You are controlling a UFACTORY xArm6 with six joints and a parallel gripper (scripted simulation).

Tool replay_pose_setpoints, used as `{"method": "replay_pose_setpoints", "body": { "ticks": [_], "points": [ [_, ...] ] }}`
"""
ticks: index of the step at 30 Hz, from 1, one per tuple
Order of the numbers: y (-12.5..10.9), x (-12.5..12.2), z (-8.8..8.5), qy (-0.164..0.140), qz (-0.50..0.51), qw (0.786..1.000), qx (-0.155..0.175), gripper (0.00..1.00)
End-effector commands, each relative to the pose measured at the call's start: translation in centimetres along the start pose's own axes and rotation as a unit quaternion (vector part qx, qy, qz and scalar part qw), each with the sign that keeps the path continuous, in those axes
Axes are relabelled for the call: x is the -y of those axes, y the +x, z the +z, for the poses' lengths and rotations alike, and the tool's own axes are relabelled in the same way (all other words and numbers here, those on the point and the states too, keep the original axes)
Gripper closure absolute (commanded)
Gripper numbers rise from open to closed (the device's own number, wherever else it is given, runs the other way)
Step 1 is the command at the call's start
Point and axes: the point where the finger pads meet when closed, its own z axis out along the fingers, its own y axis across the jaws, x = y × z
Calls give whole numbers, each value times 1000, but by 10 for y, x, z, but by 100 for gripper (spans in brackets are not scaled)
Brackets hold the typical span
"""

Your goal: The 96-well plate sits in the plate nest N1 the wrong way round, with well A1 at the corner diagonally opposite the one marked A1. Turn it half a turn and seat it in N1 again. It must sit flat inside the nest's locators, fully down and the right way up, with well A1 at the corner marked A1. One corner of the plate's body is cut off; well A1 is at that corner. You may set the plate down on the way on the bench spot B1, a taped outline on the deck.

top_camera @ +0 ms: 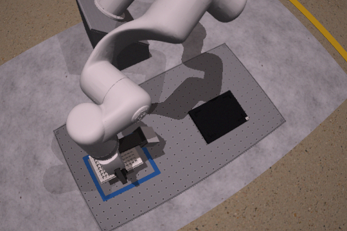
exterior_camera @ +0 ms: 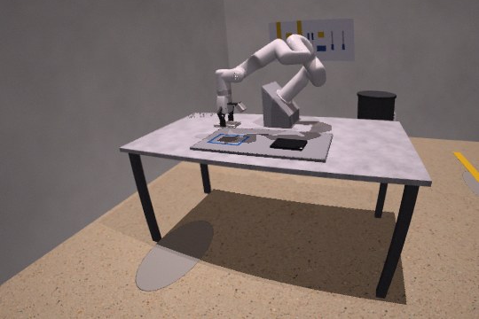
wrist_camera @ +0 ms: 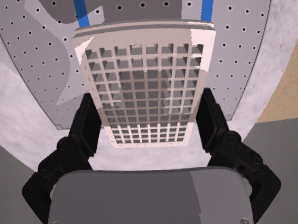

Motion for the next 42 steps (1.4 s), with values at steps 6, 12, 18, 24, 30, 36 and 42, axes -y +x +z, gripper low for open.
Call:
{"method": "replay_pose_setpoints", "body": {
  "ticks": [6,12,18,24,30,36,42],
  "points": [
    [10,-2,-2,-2,-51,999,1,100],
    [30,-2,-3,-2,-150,989,1,100],
    [50,-3,-4,-1,-248,969,1,100],
    [63,-3,-4,-1,-312,950,2,100],
    [83,-4,-5,-1,-405,914,2,100],
    [103,-4,-5,-1,-494,869,2,100],
    [116,-5,-6,-1,-551,834,2,100]
  ]
}}
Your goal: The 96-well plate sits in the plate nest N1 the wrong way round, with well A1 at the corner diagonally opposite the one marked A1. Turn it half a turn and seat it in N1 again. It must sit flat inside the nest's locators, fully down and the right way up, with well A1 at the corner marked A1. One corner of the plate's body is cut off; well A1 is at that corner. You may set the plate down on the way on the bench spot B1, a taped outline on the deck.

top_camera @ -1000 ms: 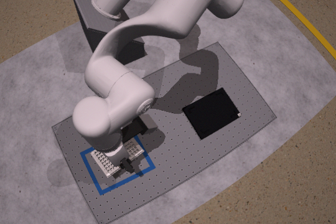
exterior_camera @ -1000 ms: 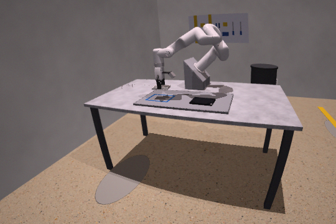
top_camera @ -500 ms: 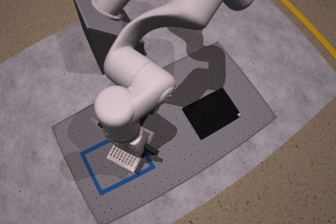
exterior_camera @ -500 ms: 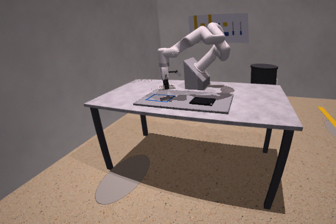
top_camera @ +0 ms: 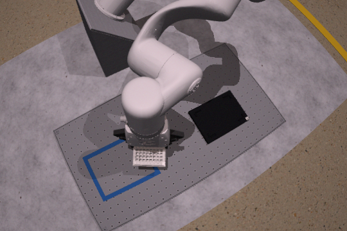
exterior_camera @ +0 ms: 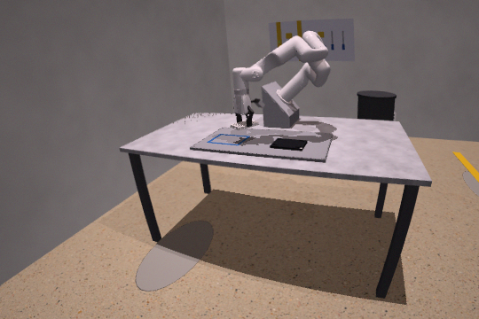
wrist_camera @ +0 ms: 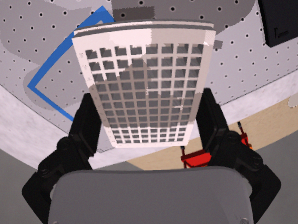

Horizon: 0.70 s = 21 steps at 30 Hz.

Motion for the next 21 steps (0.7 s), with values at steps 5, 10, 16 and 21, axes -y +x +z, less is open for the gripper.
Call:
{"method": "replay_pose_setpoints", "body": {
  "ticks": [5,10,16,21],
  "points": [
    [12,-25,-3,-2,-143,990,7,100],
    [20,-40,-3,-1,-225,974,7,100],
    [27,-52,-4,-1,-290,957,7,100],
    [35,-66,-4,0,-368,930,7,100]
  ]
}}
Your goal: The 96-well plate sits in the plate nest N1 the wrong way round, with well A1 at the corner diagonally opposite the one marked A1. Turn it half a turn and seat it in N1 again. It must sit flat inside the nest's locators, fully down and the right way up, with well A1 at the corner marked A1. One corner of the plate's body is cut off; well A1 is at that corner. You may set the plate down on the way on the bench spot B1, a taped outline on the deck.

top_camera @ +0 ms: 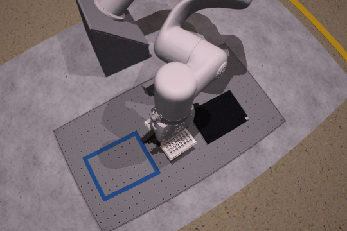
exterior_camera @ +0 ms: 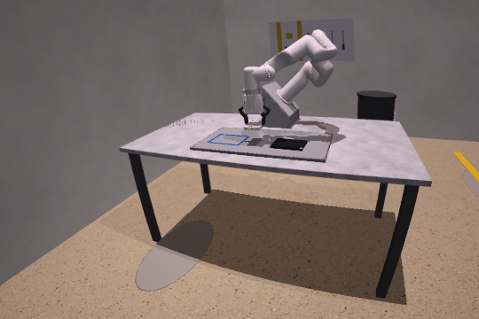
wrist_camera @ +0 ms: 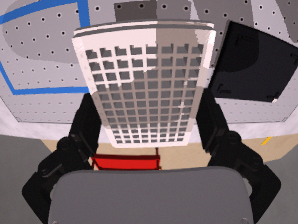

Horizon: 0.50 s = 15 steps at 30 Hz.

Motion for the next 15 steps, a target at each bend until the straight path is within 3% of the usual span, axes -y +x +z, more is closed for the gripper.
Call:
{"method": "replay_pose_setpoints", "body": {
  "ticks": [1,9,15],
  "points": [
    [-3,-16,-2,1,-85,996,6,100],
    [-6,-36,-3,2,-184,983,6,100],
    [-8,-56,-4,2,-281,960,6,100]
  ]
}}
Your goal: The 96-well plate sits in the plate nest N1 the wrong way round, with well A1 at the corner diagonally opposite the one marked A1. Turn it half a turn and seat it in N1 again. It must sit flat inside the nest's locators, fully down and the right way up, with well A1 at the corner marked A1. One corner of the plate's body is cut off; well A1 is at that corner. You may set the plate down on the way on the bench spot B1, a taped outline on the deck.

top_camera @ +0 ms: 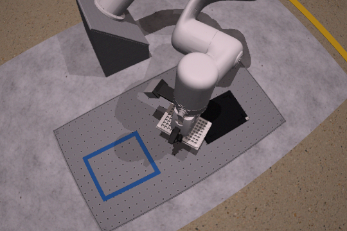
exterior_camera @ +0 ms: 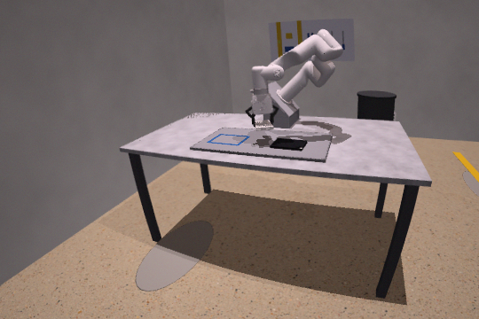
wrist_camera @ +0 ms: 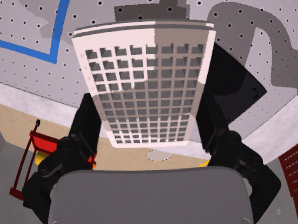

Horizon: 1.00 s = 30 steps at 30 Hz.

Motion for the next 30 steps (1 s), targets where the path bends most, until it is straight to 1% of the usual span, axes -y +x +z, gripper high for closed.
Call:
{"method": "replay_pose_setpoints", "body": {
  "ticks": [1,5,9,11,13,19,26,28,30],
  "points": [
    [-10,-13,-2,3,-82,997,5,100],
    [-17,-24,-3,3,-148,989,4,100],
    [-24,-36,-3,3,-214,977,4,100],
    [-24,-36,-3,3,-214,977,4,100],
    [-28,-41,-3,4,-246,969,4,100],
    [-38,-58,-4,4,-342,940,4,100],
    [-51,-78,-5,4,-449,894,3,100],
    [-51,-78,-5,4,-449,894,3,100],
    [-54,-84,-5,4,-478,878,3,100]
  ]
}}
